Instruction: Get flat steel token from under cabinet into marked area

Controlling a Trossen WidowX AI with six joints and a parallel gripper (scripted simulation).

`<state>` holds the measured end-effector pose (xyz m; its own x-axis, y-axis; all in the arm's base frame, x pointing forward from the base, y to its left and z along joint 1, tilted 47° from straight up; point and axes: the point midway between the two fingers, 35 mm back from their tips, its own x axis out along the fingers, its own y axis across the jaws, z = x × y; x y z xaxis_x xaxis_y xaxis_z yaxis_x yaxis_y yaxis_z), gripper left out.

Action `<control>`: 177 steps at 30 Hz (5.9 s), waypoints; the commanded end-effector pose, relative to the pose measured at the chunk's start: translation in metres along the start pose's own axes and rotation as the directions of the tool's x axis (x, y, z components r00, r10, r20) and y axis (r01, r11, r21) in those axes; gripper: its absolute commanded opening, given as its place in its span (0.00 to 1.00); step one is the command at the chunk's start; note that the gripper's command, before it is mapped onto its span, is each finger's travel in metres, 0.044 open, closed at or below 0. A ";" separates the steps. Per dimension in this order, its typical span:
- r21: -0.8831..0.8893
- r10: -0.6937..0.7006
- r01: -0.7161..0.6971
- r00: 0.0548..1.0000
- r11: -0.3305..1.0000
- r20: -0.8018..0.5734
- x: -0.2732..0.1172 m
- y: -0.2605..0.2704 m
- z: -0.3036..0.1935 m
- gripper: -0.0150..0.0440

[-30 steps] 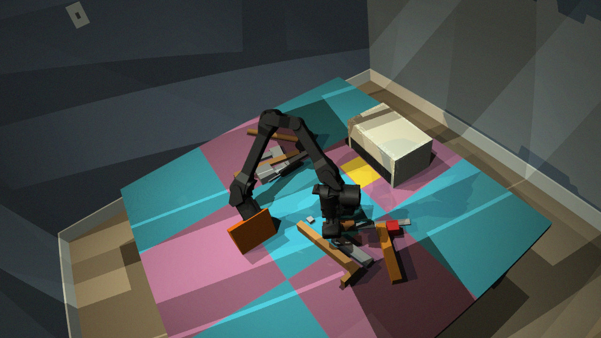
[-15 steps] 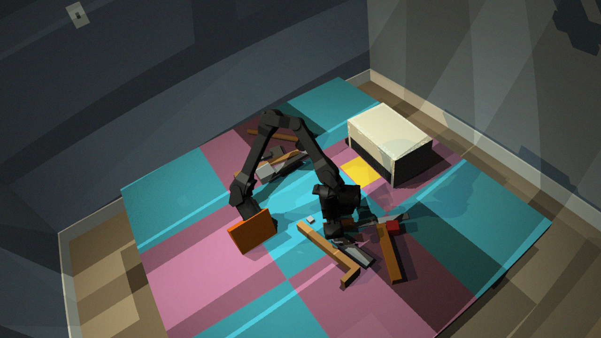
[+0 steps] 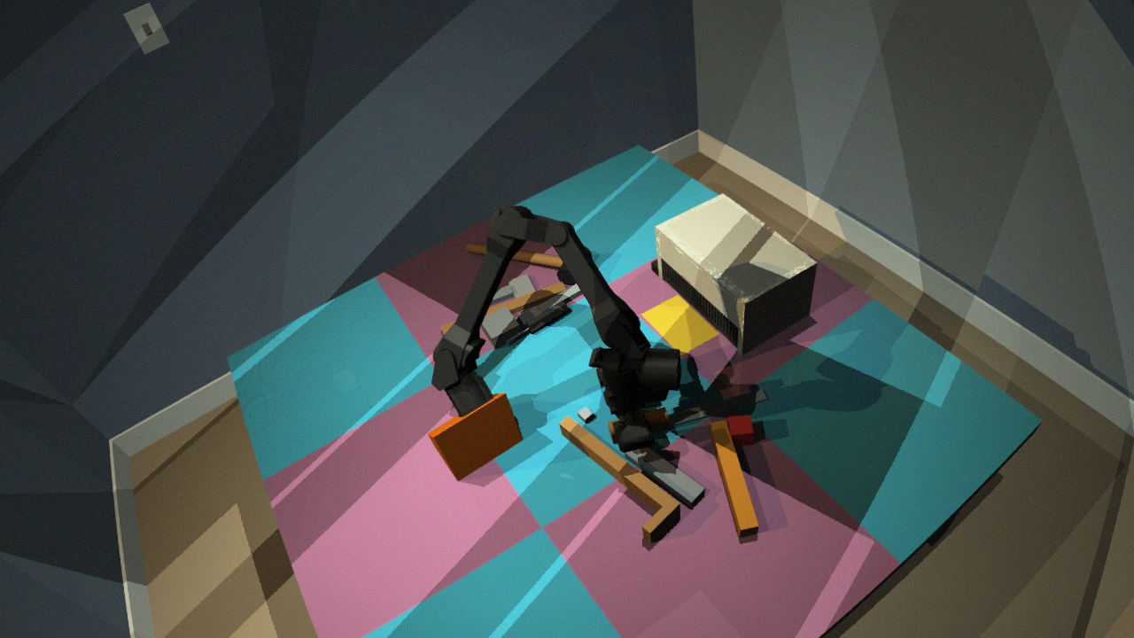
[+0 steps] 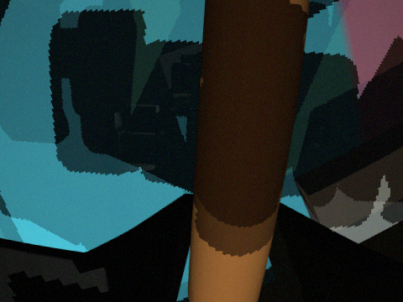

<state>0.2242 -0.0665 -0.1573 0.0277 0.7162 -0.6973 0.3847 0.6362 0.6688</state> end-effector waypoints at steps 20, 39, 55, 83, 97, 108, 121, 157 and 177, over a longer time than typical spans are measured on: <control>-0.186 0.000 0.000 1.000 0.982 0.001 0.000 0.000 0.001 0.25; -0.332 0.000 0.000 1.000 0.943 0.001 0.000 0.001 0.001 0.25; -0.450 0.000 0.000 1.000 0.893 0.001 0.000 0.001 0.001 0.25; -0.486 0.002 -0.002 1.000 0.874 -0.001 0.001 0.009 0.014 0.57; -0.487 0.001 0.000 1.000 0.873 0.002 0.002 0.009 0.014 0.71; -0.489 -0.001 0.001 1.000 0.872 0.001 0.003 0.009 0.013 0.62; -0.489 -0.001 0.001 1.000 0.872 0.001 0.003 0.009 0.013 0.31; -0.525 0.002 0.000 1.000 0.851 0.002 0.002 0.018 0.026 0.25; -0.529 0.003 -0.001 1.000 0.849 0.003 0.003 0.034 0.051 0.25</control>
<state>0.2786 -0.0576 -0.1502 0.0283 0.7181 -0.6954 -0.1607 0.6899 0.7059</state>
